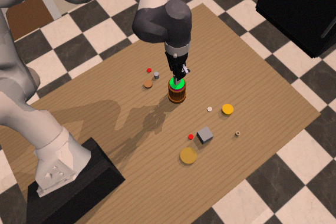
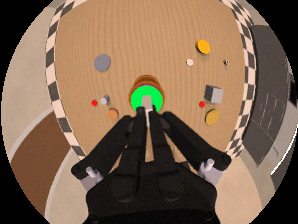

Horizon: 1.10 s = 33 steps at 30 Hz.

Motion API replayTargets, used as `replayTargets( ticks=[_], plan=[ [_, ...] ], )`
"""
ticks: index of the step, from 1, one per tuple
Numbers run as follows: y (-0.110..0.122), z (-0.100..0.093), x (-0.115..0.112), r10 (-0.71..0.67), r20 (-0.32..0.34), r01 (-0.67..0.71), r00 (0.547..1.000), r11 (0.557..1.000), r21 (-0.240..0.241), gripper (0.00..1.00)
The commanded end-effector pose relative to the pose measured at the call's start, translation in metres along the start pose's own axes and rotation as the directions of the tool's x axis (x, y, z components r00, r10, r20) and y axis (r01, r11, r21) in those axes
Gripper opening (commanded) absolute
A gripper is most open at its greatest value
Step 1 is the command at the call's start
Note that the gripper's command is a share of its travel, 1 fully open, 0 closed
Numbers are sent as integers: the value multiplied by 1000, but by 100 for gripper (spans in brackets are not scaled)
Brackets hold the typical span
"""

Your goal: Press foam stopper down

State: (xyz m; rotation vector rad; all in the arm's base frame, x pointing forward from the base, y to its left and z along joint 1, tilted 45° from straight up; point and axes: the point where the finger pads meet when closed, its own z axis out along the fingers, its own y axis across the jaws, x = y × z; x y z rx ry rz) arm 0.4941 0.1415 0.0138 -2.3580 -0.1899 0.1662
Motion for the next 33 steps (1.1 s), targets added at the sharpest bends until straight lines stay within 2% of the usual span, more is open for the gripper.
replayTargets(
  ticks=[1,33],
  plan=[
    [-1,3,0,-3,0,3,1000,1000,2,0],
    [-4,16,-4,-3,0,3,1000,1000,2,0]
  ],
)
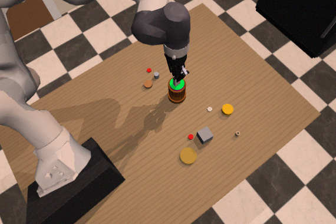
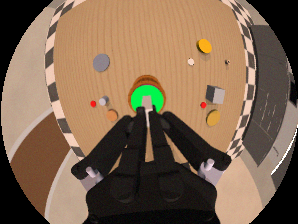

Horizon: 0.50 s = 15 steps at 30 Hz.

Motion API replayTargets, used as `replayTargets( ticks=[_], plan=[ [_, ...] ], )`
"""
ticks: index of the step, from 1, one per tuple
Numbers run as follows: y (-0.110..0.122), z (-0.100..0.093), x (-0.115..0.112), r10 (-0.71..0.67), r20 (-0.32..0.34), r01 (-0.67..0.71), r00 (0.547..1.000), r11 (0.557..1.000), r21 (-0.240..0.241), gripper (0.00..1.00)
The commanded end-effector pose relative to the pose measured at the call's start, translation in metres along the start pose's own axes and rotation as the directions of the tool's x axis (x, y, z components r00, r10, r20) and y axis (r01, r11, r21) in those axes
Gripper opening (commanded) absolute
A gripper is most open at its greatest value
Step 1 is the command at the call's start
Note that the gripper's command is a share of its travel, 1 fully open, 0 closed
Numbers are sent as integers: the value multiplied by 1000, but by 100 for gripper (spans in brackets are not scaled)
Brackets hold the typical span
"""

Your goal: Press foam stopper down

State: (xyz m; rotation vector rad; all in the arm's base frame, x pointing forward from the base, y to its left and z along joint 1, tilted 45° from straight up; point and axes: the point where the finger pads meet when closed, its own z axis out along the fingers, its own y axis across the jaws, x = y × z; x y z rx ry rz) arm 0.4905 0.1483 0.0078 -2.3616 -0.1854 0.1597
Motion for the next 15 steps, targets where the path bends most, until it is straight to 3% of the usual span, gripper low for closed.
replayTargets(
  ticks=[1,15],
  plan=[
    [-3,7,-3,-4,6,4,1000,1000,5,0],
    [-4,14,-5,-4,6,4,1000,1000,5,0]
  ],
)
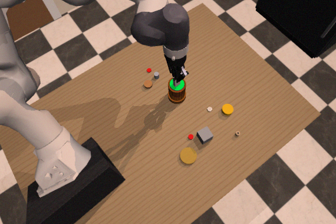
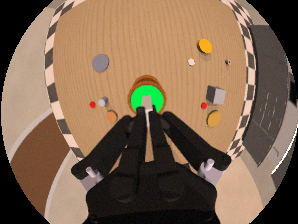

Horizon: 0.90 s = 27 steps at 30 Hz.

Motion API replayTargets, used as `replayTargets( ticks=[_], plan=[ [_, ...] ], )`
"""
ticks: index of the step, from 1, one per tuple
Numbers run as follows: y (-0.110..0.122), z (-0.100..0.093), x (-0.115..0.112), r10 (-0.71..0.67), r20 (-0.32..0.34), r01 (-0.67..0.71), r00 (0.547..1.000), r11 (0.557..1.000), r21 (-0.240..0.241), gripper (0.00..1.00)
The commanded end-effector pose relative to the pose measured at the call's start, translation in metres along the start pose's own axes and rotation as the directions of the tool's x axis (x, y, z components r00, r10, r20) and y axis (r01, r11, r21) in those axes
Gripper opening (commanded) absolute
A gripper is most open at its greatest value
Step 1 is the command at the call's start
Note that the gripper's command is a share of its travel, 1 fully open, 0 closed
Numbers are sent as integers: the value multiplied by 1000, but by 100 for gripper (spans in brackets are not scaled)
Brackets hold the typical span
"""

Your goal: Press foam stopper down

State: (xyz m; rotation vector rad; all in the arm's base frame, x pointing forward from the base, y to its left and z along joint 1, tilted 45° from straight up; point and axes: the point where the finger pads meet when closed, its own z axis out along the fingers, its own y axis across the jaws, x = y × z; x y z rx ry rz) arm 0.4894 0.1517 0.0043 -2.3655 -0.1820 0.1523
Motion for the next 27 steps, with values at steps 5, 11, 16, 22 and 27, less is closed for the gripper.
replayTargets(
  ticks=[5,11,16,22,27],
  plan=[
    [-5,11,-5,-5,12,5,1000,1000,9,0],
    [-5,14,-6,-5,12,5,1000,1000,9,0],
    [-6,15,-7,-5,12,5,1000,1000,9,0],
    [-6,17,-7,-5,12,5,1000,1000,9,0],
    [-6,18,-7,-5,12,5,1000,1000,9,0]
  ],
)
